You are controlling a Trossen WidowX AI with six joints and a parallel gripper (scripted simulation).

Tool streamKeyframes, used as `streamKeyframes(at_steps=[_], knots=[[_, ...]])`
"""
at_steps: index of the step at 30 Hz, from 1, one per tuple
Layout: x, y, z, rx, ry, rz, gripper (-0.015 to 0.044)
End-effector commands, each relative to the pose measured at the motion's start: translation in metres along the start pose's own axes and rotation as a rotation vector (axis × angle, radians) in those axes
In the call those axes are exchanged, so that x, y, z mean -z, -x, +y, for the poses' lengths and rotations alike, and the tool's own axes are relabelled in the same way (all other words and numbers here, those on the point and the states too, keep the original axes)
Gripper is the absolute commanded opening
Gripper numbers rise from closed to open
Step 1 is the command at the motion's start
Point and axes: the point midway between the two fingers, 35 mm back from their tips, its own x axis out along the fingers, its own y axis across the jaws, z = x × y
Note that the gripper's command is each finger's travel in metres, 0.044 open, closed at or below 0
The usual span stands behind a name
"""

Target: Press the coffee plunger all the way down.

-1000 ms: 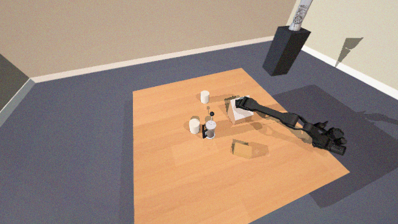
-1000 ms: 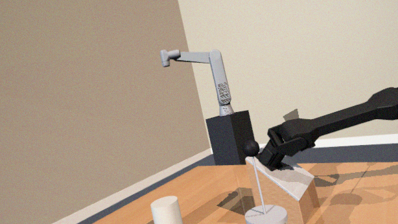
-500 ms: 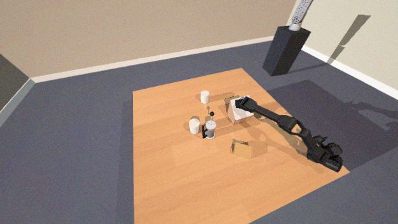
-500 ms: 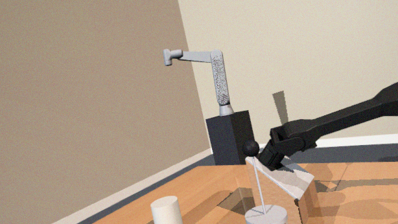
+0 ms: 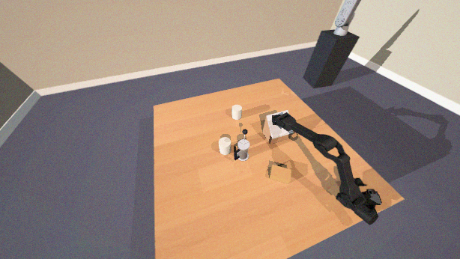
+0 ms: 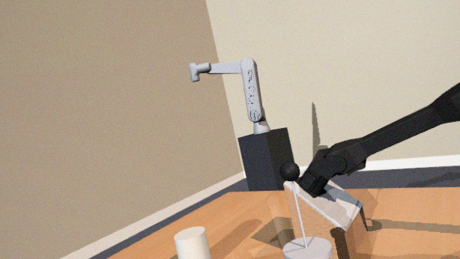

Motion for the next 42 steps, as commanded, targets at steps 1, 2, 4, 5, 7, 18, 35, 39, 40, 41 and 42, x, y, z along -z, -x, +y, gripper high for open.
streamKeyframes(at_steps=[1,2,4,5,7,18,35,39,40,41,42], knots=[[0.006,0.040,-0.018,0.084,-0.024,0.043,0.0440],[0.008,0.047,-0.020,0.095,-0.034,0.049,0.0440],[0.013,0.064,-0.024,0.124,-0.062,0.067,0.0440],[0.010,0.065,-0.023,0.126,-0.070,0.064,0.0440],[0.010,0.069,-0.025,0.137,-0.070,0.069,0.0440],[0.049,0.177,-0.038,0.319,-0.171,0.205,0.0440],[0.110,0.466,0.076,0.869,-0.612,0.380,0.0440],[0.106,0.517,0.129,1.033,-0.719,0.376,0.0440],[0.104,0.528,0.143,1.076,-0.745,0.371,0.0440],[0.102,0.538,0.157,1.118,-0.769,0.374,0.0440],[0.100,0.547,0.171,1.160,-0.793,0.367,0.0440]])
